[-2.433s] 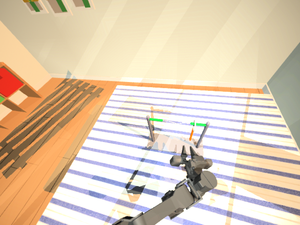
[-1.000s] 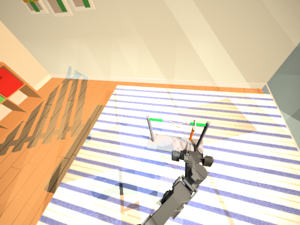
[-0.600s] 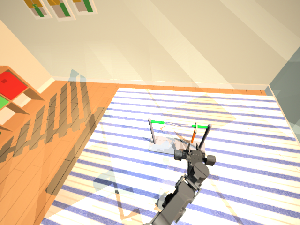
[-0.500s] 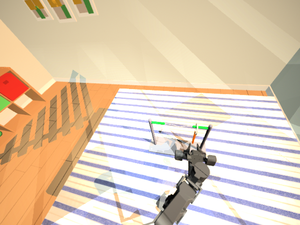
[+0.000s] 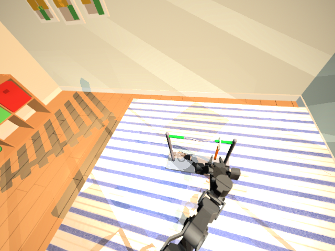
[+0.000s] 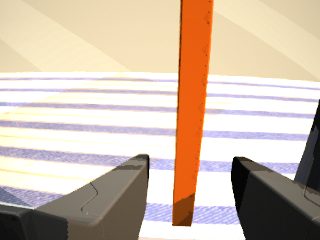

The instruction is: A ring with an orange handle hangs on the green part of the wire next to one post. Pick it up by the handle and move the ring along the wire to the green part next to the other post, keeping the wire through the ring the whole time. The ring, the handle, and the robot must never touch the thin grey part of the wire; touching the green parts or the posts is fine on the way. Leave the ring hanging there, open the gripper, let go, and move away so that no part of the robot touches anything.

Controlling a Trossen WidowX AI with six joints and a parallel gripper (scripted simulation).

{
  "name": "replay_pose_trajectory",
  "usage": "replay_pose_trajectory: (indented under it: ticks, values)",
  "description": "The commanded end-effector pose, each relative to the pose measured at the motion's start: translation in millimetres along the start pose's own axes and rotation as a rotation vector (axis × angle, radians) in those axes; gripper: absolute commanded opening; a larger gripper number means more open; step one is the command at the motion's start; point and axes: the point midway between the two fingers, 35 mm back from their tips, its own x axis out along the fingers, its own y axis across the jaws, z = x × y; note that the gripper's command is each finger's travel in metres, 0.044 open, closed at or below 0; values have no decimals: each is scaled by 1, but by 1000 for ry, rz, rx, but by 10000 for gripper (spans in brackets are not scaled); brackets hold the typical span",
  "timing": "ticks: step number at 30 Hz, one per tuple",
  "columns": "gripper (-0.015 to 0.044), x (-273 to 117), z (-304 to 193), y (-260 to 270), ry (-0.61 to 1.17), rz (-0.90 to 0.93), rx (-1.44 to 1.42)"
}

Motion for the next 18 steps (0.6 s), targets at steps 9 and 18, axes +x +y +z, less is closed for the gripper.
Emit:
replay_pose_trajectory:
  ticks: [9,18]
  values:
    - [160,19,-3,2,-3,-5,7]
    - [160,23,-4,3,-4,-5,7]
